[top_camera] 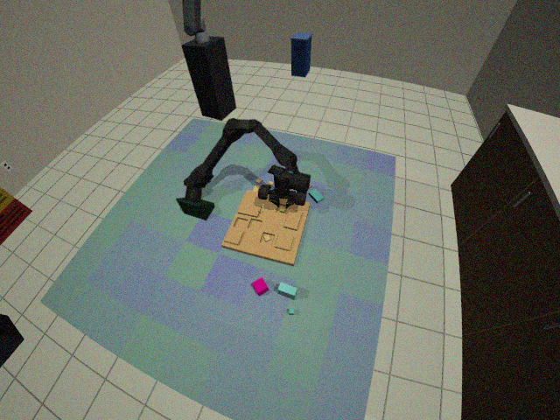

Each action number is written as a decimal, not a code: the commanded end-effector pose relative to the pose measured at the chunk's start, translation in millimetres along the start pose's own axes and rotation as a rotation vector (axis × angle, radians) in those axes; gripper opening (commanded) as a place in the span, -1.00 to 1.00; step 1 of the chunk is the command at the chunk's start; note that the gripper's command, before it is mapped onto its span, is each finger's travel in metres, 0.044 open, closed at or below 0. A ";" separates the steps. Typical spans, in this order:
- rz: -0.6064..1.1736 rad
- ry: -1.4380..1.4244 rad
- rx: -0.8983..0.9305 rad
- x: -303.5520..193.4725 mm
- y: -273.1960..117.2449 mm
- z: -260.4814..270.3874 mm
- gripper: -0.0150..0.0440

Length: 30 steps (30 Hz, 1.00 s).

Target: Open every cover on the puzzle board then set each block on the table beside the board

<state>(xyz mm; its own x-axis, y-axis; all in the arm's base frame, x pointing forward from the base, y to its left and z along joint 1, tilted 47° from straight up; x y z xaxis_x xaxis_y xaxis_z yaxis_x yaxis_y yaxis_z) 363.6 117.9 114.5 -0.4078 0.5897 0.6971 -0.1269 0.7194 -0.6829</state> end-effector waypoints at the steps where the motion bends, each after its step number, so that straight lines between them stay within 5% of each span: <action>1: -0.005 0.006 0.002 0.2 5.4 1.2 0.00; 30: -0.001 -0.001 0.000 0.8 19.5 0.4 -0.03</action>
<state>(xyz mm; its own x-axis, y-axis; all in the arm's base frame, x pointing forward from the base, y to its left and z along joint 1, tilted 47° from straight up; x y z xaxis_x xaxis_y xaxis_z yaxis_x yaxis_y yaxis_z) 360.3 132.4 101.4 -0.4083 0.5884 0.6979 -0.1284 0.7199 -0.6821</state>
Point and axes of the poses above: the point midway between the two fingers, 35 mm back from their tips, its own y axis out along the fingers, its own z axis across the jaws, x = y × z, the point moved 4 cm from there along -y, back along the fingers, and after that the axes turned 9 degrees about -y, right-handed, at the moved point
